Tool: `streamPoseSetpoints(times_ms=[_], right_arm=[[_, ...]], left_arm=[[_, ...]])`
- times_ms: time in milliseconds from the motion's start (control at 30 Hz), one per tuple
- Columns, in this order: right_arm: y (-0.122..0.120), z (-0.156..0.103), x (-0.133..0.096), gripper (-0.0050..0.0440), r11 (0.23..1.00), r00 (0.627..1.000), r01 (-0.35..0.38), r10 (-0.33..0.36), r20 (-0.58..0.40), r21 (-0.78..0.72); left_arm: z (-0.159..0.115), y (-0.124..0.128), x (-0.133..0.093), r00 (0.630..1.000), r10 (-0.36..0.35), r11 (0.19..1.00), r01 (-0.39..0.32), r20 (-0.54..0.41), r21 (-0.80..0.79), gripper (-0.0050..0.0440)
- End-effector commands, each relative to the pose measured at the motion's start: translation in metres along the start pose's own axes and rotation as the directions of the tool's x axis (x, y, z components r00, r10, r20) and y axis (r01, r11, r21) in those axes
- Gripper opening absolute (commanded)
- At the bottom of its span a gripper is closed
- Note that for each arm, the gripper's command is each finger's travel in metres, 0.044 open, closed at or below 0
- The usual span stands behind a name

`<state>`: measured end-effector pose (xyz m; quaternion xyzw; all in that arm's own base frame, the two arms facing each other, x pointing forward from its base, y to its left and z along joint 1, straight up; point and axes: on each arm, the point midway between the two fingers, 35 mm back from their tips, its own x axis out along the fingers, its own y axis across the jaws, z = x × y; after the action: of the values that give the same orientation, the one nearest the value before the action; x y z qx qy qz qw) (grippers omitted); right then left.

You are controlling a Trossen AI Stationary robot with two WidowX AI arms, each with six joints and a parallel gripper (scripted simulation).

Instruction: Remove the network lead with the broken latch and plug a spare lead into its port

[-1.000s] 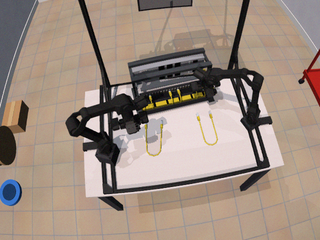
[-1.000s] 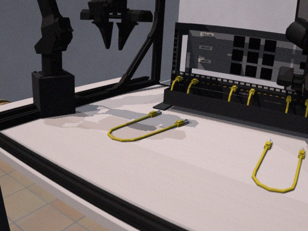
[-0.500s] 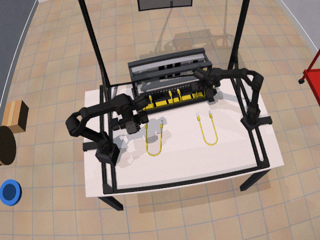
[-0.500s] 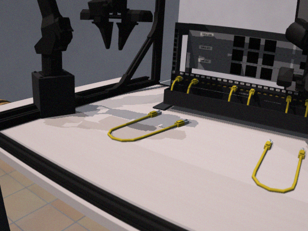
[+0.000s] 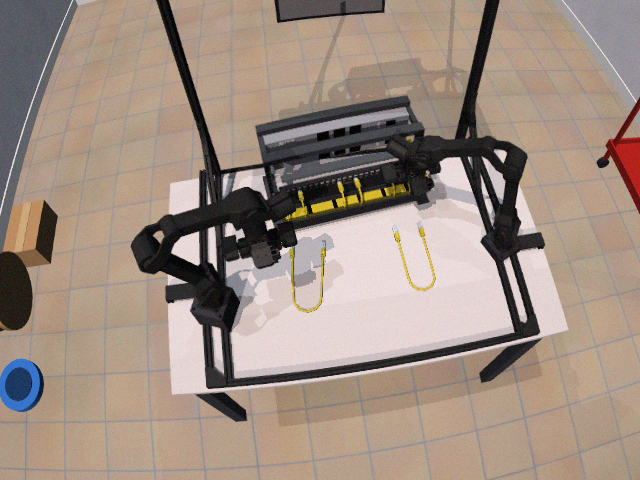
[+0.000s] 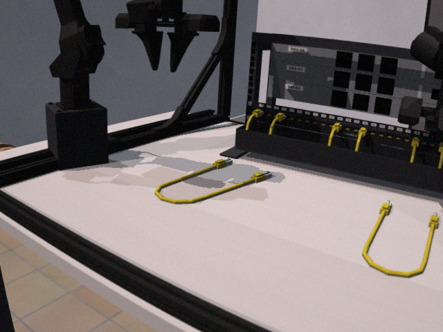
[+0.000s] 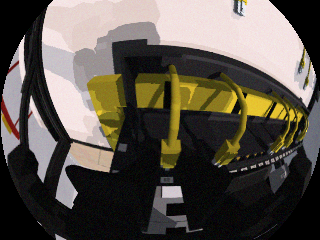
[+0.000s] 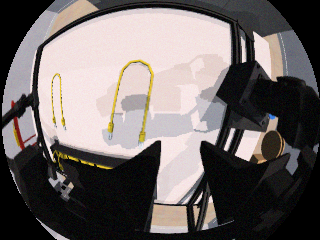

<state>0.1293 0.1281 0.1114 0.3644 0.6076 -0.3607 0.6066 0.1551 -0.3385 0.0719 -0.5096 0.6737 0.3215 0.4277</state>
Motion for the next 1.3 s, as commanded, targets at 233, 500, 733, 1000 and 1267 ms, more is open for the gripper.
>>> streamPoseSetpoints(times_ms=[233, 500, 733, 1000, 1267], right_arm=[[0.0, 0.0, 0.0, 0.0176, 1.0, 1.0, 0.0, 0.0, 0.0, 0.0], [0.0, 0.0, 0.0, 0.0176, 1.0, 1.0, 0.0, 0.0, 0.0, 0.0], [0.0, 0.0, 0.0, 0.0176, 1.0, 1.0, 0.0, 0.0, 0.0, 0.0], [0.0, 0.0, 0.0, 0.0176, 1.0, 1.0, 0.0, 0.0, 0.0, 0.0], [0.0, 0.0, 0.0, 0.0176, 1.0, 1.0, 0.0, 0.0, 0.0, 0.0]], left_arm=[[0.0, 0.0, 0.0, 1.0, 0.0, 1.0, 0.0, 0.0, 0.0, 0.0], [0.0, 0.0, 0.0, 1.0, 0.0, 1.0, 0.0, 0.0, 0.0, 0.0055], [0.0, 0.0, 0.0, 1.0, 0.0, 1.0, 0.0, 0.0, 0.0, 0.0055], [0.0, 0.0, 0.0, 1.0, 0.0, 1.0, 0.0, 0.0, 0.0, 0.0055], [0.0, 0.0, 0.0, 1.0, 0.0, 1.0, 0.0, 0.0, 0.0, 0.0055]])
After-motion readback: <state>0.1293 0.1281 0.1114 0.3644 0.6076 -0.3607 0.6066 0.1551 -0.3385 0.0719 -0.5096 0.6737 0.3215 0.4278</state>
